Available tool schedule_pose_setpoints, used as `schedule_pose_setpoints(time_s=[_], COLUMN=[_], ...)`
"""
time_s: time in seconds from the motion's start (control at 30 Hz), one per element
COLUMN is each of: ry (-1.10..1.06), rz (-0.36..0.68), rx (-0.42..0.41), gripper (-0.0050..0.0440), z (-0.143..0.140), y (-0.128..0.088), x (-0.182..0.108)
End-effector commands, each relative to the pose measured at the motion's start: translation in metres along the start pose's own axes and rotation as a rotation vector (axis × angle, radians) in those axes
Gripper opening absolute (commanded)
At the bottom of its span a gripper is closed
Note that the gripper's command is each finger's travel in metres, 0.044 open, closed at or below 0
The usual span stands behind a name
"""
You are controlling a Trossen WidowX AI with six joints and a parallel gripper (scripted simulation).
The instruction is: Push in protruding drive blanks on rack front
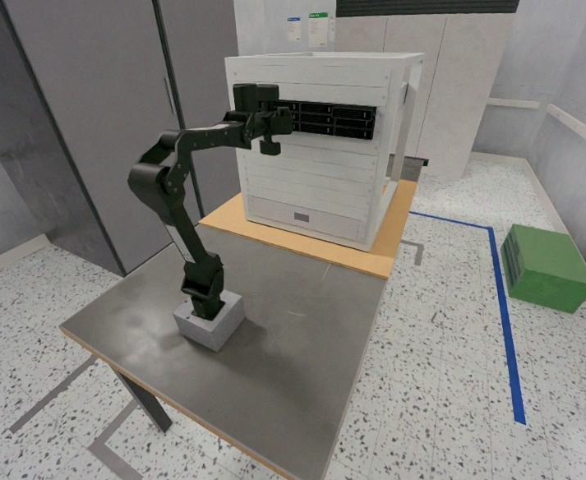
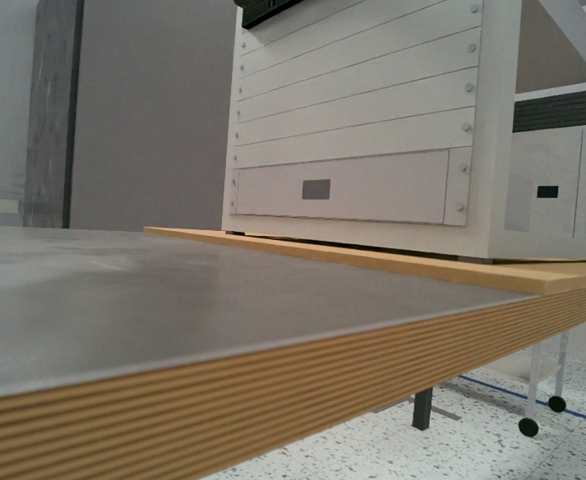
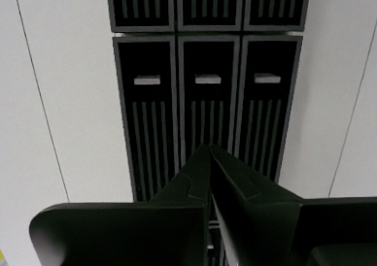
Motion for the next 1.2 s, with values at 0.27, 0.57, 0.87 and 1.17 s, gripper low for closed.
schedule_pose_setpoints(time_s=[0.27,0.57,0.87,1.17], ry=[0.003,0.003,0.003,0.003], rz=[0.004,0.004,0.004,0.004], rx=[0.027,0.027,0.027,0.027], gripper=[-0.0050,-0.0050,-0.0050,-0.0050], z=[0.0106,0.0106,0.0108,0.0108], y=[-0.0004,-0.0004,0.0026,0.0026], x=[-0.0007,-0.0007,-0.0007,-0.0007])
Point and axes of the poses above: the point midway between the two fingers, 35 mm back from their tips, its own y axis out along the fingers, its own z axis across the jaws, x = y × z, the point moved 5 cm from there along -y, back along the fingers, and after that the axes turned 9 degrees about y, right-handed, at the moved point
